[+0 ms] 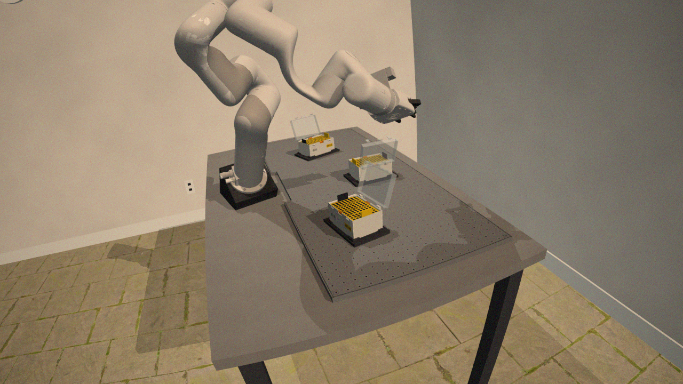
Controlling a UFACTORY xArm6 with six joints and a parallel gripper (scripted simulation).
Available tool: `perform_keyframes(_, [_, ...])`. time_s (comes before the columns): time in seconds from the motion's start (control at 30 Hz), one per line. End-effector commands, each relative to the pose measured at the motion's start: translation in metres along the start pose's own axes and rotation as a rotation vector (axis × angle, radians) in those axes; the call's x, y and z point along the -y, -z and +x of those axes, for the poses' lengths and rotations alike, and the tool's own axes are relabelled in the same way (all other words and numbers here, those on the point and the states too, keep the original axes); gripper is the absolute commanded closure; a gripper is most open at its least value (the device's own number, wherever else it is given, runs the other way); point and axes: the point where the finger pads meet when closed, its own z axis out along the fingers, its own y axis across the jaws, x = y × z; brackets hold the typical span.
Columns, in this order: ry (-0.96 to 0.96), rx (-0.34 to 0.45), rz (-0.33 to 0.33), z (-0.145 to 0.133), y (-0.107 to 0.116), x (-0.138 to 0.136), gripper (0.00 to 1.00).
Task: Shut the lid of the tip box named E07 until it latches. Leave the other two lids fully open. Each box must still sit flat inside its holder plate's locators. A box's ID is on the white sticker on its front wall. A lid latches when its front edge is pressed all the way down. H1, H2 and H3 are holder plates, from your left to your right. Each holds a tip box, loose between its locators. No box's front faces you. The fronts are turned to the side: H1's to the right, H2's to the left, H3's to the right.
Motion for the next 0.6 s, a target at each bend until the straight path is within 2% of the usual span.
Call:
perform_keyframes(0.0, [-0.062, -0.021, 0.046, 0.012, -0.011, 0.007, 1.00])
perform_keyframes(0.1, [-0.094, -0.032, 0.071, 0.018, -0.017, 0.012, 1.00])
perform_keyframes(0.17, [-0.145, -0.045, 0.112, 0.025, -0.023, 0.017, 1.00])
perform_keyframes(0.3, [-0.152, -0.047, 0.117, 0.028, -0.026, 0.020, 1.00])
perform_keyframes(0.47, [-0.258, -0.063, 0.208, 0.044, -0.039, 0.035, 1.00])
perform_keyframes(0.57, [-0.289, -0.065, 0.236, 0.050, -0.045, 0.041, 1.00])
